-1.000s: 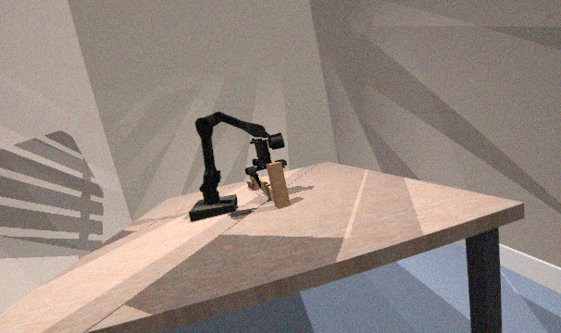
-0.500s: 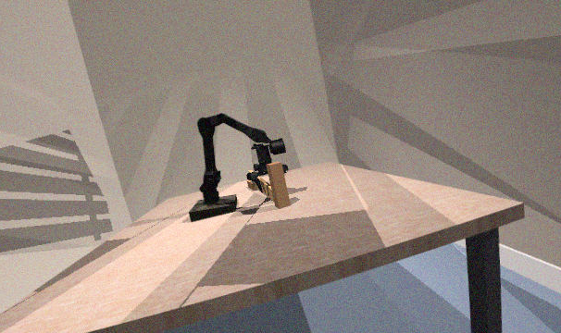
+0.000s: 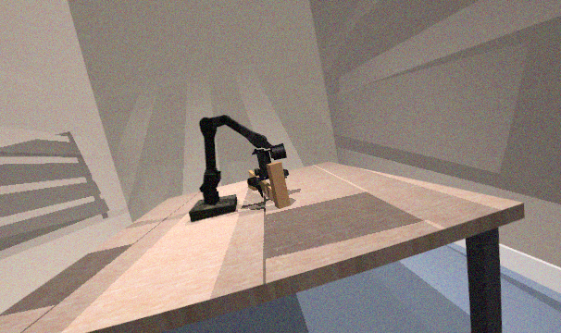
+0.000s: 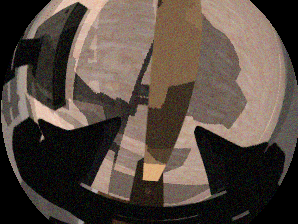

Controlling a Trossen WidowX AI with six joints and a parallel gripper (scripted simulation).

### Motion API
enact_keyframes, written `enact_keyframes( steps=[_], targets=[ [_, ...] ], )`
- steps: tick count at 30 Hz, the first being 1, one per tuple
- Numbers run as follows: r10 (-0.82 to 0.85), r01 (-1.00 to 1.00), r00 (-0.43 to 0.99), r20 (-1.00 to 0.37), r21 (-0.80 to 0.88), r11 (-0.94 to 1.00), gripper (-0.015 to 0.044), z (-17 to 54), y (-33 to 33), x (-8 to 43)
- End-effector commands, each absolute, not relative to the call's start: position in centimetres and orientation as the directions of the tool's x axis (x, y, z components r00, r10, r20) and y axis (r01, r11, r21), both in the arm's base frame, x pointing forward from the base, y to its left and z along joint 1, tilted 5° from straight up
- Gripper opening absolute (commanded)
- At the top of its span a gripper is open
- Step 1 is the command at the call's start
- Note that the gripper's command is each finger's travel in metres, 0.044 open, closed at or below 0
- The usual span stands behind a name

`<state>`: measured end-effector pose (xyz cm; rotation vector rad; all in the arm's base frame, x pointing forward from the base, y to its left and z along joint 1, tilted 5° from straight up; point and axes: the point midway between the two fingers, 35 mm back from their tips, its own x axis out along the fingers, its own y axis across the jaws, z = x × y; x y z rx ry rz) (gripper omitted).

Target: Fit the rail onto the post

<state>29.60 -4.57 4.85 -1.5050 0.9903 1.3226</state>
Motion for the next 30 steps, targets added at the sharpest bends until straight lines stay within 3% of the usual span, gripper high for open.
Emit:
enact_keyframes(
  steps=[1,15,23,30],
  targets=[
    [-0.011,-0.947,0.109,-0.994,-0.101,-0.305,0.0440,4.23,-4.46,29.40],
    [-0.011,-0.947,0.109,-0.994,-0.101,-0.305,0.0072,4.23,-4.46,29.40],
    [-0.011,-0.947,0.109,-0.994,-0.101,-0.305,0.0000,4.23,-4.46,29.40],
    [-0.011,-0.947,0.109,-0.994,-0.101,-0.305,0.0000,4.23,-4.46,29.40]
  ],
)
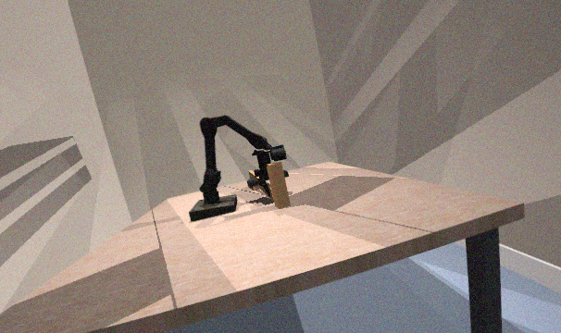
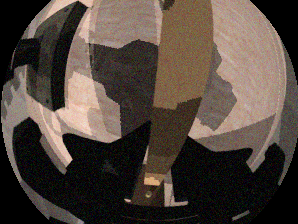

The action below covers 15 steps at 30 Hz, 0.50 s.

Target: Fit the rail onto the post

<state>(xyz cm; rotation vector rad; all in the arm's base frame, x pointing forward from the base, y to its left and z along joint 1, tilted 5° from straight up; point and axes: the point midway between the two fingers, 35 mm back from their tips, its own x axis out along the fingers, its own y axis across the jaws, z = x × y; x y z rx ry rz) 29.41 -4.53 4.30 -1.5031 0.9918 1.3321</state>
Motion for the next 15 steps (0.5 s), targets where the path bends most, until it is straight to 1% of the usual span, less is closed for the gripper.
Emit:
enact_keyframes(
  steps=[1,15],
  targets=[
    [-0.011,-0.947,0.109,-0.994,-0.101,-0.305,0.0000,4.23,-4.46,29.40],
    [-0.011,-0.947,0.109,-0.994,-0.101,-0.305,0.0000,4.85,-4.53,29.39]
  ],
)
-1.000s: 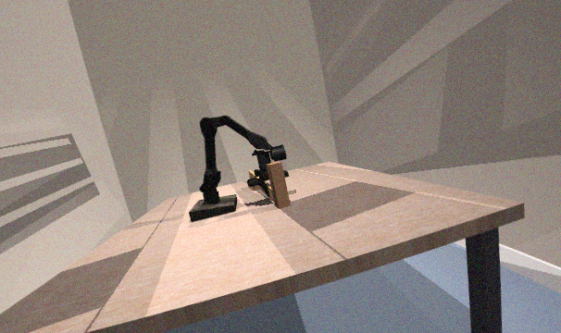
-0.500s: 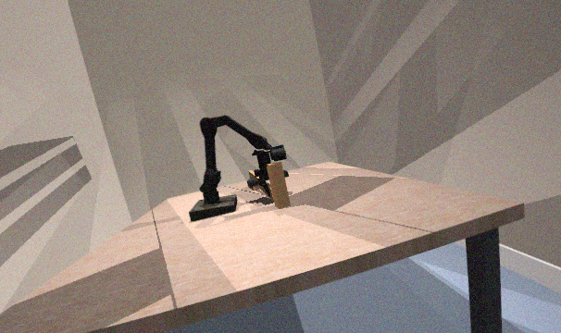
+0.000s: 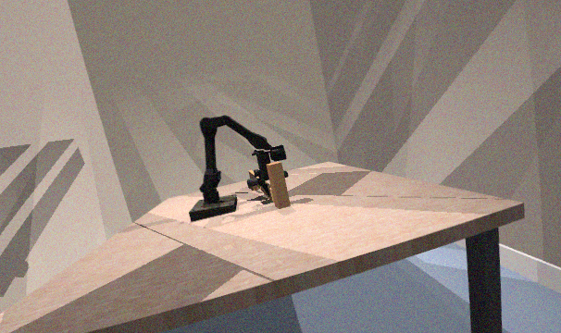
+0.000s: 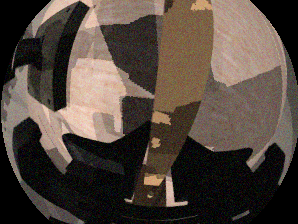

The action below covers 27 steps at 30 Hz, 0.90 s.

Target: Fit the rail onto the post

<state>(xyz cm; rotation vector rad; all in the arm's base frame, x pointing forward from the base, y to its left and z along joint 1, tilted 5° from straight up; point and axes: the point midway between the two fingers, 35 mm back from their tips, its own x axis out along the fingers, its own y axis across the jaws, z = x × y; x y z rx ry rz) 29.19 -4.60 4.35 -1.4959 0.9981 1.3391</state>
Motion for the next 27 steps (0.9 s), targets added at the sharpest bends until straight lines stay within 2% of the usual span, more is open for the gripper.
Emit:
enact_keyframes(
  steps=[1,27],
  targets=[
    [-0.011,-0.947,0.110,-0.994,-0.101,-0.305,0.0000,4.9,-4.5,29.4],
    [-0.011,-0.947,0.110,-0.994,-0.101,-0.305,0.0000,6.2,-4.4,29.6]
  ],
)
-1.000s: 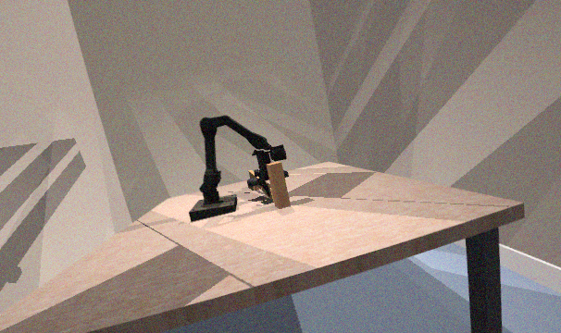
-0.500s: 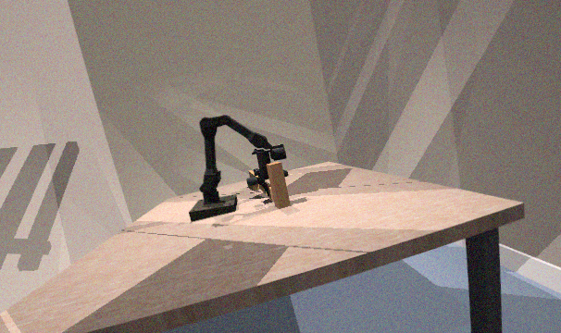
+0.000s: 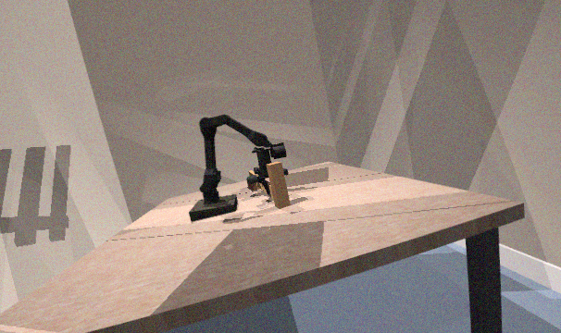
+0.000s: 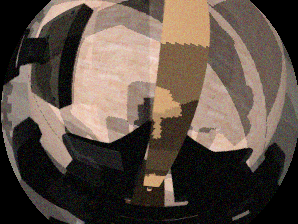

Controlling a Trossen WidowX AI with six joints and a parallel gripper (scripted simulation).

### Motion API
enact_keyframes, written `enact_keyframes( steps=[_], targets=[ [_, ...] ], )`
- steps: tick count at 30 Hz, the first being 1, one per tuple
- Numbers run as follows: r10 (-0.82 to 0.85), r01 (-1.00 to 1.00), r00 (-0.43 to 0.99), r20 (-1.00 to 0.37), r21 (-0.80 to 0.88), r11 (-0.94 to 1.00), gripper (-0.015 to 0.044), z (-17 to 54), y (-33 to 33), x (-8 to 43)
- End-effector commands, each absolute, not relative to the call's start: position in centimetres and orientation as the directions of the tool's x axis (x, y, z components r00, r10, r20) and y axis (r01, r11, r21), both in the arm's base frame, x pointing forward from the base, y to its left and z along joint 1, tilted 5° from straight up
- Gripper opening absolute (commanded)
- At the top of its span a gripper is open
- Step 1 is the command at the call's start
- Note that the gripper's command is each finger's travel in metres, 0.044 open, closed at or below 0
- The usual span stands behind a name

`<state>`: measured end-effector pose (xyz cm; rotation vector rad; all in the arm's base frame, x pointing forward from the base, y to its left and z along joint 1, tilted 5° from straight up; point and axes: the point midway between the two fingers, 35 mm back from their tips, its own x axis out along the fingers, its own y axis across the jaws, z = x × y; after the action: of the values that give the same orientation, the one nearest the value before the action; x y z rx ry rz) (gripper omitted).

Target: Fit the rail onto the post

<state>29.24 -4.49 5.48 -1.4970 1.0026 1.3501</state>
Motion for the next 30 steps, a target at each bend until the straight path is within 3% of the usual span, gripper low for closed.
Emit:
enact_keyframes(
  steps=[1,30],
  targets=[
    [-0.011,-0.947,0.110,-0.994,-0.101,-0.305,0.0000,6.3,-4.4,29.6],
    [-0.011,-0.947,0.110,-0.994,-0.102,-0.305,0.0000,7.8,-4.4,29.6]
  ],
)
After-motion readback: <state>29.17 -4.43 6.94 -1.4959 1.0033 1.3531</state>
